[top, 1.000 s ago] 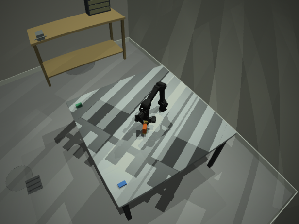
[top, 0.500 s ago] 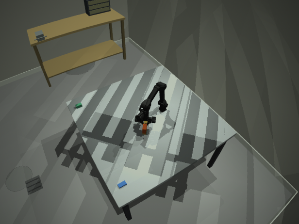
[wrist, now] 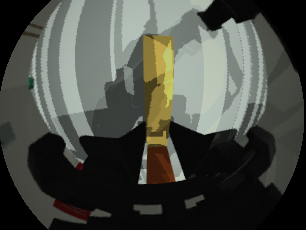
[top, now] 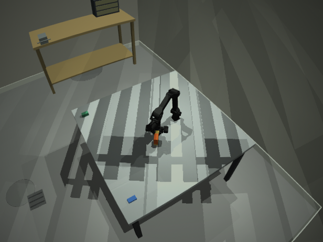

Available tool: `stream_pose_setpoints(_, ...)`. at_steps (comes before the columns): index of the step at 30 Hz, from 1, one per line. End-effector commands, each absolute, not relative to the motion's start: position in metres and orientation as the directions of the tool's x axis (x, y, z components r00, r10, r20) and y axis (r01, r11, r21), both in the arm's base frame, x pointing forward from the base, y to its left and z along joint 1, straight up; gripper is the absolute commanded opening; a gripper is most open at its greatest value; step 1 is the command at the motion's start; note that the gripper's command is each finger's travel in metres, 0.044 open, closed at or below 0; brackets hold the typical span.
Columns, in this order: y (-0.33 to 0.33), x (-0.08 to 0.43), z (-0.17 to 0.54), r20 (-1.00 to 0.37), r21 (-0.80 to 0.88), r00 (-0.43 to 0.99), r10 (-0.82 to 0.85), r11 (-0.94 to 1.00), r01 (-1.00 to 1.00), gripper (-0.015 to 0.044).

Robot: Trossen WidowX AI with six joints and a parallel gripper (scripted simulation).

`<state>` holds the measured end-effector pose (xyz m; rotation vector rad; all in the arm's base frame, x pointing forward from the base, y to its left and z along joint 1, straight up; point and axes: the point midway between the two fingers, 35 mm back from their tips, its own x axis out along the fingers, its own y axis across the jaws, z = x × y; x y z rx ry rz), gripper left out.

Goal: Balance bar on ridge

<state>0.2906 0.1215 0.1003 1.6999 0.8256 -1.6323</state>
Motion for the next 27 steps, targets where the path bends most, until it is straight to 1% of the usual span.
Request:
stream_pose_setpoints(1, 0.1211, 0.2891, 0.0971, -1.000, 0.015, 0.028, 0.012, -0.604, 0.797, 0.0000)
stream_pose_setpoints(27, 0.1208, 0.2889, 0.0991, -1.000, 0.015, 0.028, 0.012, -0.604, 0.797, 0.0000)
